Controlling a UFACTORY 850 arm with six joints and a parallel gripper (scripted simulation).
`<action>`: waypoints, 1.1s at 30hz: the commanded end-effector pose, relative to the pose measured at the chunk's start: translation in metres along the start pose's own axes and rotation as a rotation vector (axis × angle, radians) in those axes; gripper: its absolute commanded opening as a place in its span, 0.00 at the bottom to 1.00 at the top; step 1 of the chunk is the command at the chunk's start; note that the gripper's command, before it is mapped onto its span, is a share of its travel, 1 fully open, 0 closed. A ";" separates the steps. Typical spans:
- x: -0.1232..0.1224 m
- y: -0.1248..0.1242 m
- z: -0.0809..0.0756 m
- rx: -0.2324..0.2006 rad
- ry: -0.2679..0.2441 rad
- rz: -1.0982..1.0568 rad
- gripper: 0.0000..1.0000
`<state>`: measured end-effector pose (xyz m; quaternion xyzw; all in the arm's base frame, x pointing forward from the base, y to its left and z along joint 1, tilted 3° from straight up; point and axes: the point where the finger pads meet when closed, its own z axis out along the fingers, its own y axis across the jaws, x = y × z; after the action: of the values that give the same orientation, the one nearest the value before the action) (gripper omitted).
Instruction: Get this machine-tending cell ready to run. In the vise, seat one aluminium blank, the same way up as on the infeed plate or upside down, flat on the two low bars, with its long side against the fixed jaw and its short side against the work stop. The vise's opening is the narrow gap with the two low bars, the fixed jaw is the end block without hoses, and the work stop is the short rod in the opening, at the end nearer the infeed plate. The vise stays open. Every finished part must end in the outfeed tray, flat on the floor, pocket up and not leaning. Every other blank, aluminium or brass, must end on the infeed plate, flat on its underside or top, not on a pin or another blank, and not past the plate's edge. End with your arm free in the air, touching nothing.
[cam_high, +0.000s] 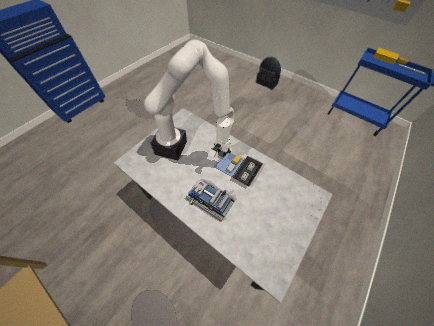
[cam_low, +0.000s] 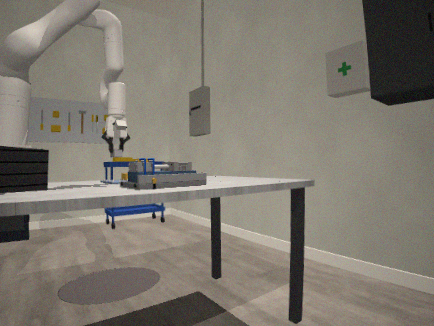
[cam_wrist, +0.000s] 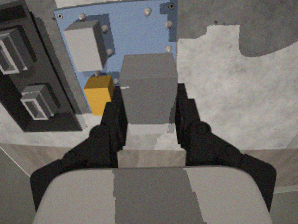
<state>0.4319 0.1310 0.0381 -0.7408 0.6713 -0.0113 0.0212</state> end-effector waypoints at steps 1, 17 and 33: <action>0.006 -0.008 -0.001 0.001 -0.002 0.000 0.00; 0.118 -0.103 0.002 -0.001 0.000 0.002 0.00; 0.243 -0.153 0.001 0.000 -0.002 0.003 0.00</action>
<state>0.5931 -0.0663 0.0412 -0.7393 0.6730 -0.0140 0.0185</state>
